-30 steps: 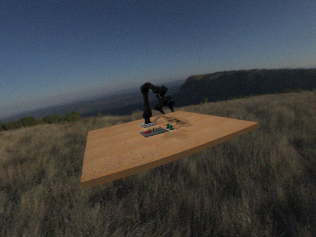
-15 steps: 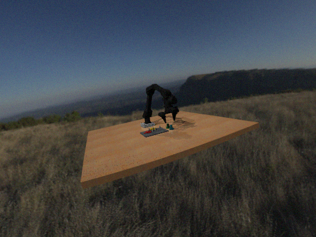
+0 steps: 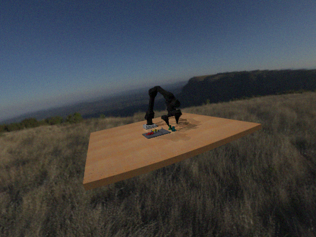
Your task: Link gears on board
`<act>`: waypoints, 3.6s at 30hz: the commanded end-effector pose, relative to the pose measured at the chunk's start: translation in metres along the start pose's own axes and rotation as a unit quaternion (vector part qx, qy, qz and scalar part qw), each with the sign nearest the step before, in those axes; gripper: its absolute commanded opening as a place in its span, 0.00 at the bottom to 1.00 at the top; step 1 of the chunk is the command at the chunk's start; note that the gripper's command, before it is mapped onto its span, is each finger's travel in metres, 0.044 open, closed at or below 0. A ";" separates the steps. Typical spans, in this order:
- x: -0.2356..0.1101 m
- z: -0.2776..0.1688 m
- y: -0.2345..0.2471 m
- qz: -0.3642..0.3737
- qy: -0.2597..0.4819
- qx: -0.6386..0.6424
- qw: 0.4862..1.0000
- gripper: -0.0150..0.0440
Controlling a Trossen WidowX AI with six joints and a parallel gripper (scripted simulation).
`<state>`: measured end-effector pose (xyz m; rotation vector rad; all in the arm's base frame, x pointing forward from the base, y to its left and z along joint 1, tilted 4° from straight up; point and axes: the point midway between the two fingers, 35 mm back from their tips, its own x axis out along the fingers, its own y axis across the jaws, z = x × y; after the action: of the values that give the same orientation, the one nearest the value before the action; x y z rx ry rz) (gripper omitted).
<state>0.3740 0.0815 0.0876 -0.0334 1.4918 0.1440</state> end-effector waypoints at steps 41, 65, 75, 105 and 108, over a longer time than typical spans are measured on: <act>0.026 -0.002 0.001 0.002 0.005 0.002 1.000 0.30; -0.013 0.005 -0.001 0.003 0.006 0.003 1.000 0.25; -0.035 0.007 -0.002 0.003 0.005 0.004 1.000 0.25; -0.097 0.003 -0.006 0.002 0.005 0.002 1.000 0.25; -0.103 0.002 -0.006 0.002 0.005 0.002 1.000 0.25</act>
<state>0.3709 0.0683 0.1820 -0.0273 1.5048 0.1369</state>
